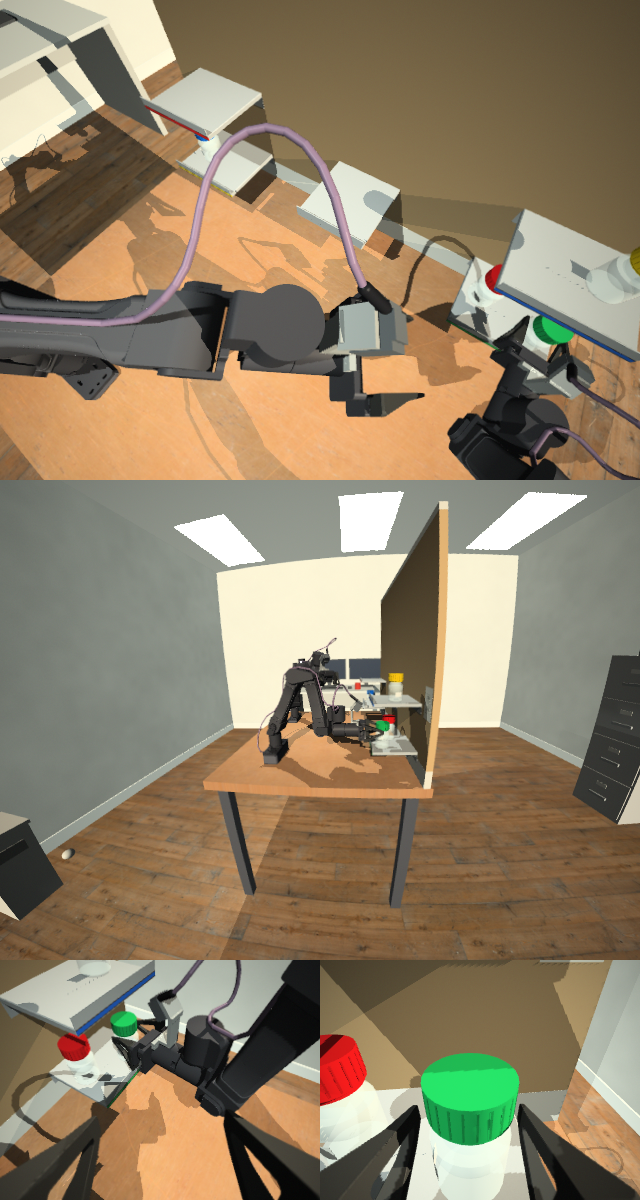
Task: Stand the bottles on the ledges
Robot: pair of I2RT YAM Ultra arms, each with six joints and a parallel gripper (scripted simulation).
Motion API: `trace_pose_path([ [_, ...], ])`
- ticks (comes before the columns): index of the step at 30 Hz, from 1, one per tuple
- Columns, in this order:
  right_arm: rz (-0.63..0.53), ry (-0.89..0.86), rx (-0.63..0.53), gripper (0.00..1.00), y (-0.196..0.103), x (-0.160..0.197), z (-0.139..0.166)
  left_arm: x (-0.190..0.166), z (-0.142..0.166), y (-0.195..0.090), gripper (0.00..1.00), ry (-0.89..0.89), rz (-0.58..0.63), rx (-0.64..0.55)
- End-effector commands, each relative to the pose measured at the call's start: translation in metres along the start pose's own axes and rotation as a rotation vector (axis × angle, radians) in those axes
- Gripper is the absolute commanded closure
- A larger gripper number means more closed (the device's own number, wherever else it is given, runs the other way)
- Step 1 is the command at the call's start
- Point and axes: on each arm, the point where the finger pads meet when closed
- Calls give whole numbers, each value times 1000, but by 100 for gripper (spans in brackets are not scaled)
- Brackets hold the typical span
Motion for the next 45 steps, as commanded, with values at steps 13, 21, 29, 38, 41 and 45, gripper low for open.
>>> trace_pose_path([
  [13, -8, -2, -65, 28, -27, 1, -24, 8, -13, -7, 11, -13, -22, -24],
  [21, -6, -2, -48, 28, -85, 0, -23, 8, -13, -7, 11, -13, -22, -24],
  [29, -1, -11, -23, 28, -106, 2, -19, 8, -13, -7, 11, -13, -22, -24],
  [38, 1, 15, 75, 0, -106, 2, -3, 40, -24, -16, 0, -35, -81, -89],
  [41, 4, 20, 95, 0, -106, 2, -2, 52, -25, -20, 0, -40, -100, -101],
  [45, 11, 32, 138, 0, -108, 2, -16, 117, -15, -46, 0, -67, -209, -136],
])
Point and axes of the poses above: on each arm, the point where the finger pads meet when closed, its own y axis out along the fingers, its own x axis across the jaws, z = x × y, and after that the axes turned 8 degrees about y, right-handed
